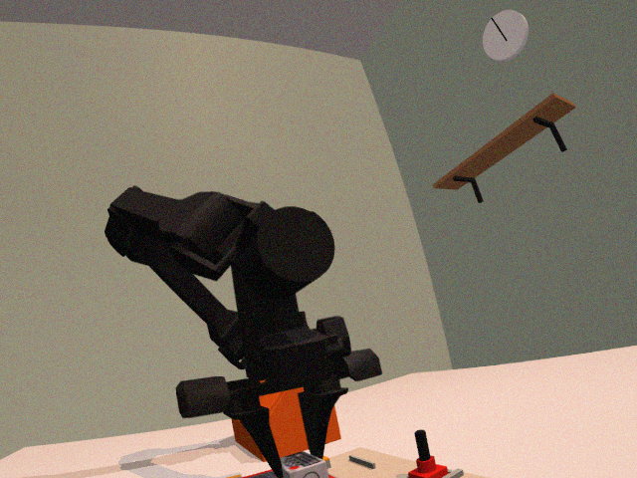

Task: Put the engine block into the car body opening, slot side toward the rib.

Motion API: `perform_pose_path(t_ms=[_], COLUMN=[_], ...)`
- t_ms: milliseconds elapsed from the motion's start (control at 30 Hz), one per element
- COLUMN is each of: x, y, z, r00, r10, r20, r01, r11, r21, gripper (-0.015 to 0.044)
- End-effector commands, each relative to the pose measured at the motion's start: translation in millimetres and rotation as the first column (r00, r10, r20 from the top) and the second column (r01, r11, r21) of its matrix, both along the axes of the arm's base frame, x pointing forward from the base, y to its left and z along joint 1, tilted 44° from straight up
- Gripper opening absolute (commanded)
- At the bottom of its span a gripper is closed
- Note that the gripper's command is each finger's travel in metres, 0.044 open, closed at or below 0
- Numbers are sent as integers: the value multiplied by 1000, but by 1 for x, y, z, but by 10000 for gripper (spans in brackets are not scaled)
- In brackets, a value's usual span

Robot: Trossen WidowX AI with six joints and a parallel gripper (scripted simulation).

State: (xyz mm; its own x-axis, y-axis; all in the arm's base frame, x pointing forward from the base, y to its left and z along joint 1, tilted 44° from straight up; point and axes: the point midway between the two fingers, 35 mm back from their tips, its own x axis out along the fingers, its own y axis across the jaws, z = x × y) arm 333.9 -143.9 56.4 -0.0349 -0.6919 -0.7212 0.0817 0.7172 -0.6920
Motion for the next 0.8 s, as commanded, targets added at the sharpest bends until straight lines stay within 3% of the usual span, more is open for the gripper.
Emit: perform_pose_path(t_ms=[0, 767], x=[0, 0], y=[-1, -2], z=[-1, -3], r00=[1000, 1000], r10=[16, 9], r20=[-16, -9], r01=[-16, -10], r11=[1000, 1000], r21=[-3, -4], gripper=[160, 160])
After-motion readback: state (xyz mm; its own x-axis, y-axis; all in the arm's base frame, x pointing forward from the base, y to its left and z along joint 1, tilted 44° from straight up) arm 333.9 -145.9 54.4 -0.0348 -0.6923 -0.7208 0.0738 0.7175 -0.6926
